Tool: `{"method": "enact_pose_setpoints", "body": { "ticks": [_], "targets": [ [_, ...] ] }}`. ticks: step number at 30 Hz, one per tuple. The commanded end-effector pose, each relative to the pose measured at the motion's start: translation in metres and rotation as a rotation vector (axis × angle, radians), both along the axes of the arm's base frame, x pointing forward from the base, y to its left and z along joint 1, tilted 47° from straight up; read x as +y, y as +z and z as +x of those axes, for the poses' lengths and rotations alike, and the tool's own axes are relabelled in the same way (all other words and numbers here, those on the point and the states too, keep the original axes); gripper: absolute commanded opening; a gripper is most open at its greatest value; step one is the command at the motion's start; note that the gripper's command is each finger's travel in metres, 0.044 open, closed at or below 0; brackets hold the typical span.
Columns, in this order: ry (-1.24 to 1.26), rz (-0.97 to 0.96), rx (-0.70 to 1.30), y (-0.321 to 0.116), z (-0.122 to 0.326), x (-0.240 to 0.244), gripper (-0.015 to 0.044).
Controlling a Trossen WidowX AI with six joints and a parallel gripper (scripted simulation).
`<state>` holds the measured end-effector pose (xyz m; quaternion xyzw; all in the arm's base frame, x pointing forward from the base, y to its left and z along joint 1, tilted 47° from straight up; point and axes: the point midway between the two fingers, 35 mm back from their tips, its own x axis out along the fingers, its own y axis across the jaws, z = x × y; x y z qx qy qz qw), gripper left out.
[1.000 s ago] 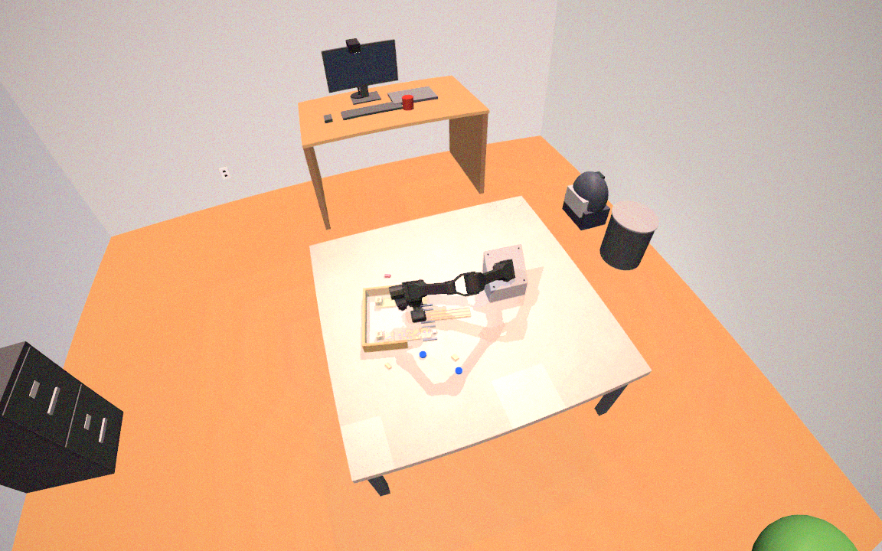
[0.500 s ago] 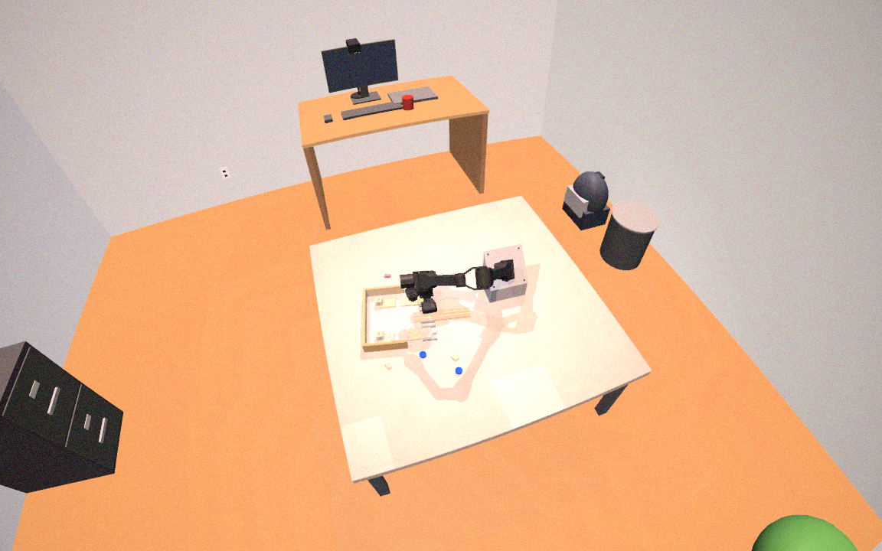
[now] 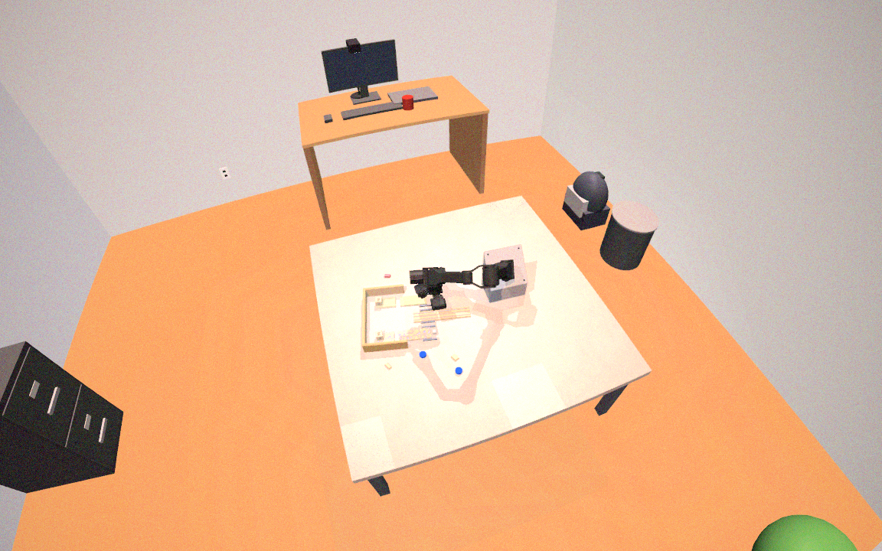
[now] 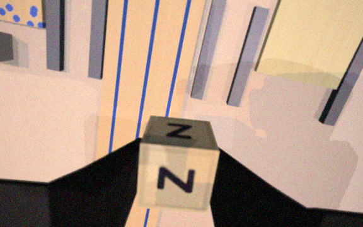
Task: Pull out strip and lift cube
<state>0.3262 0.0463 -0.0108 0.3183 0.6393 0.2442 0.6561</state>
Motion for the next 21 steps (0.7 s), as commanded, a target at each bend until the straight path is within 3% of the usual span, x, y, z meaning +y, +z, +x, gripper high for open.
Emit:
{"method": "enact_pose_setpoints", "body": {
  "ticks": [1, 21],
  "targets": [
    [-0.003, -0.004, -0.004, -0.002, -0.014, -0.002, 0.0],
    [-0.003, -0.006, -0.003, 0.022, -0.022, -0.028, 0.0]
  ]
}}
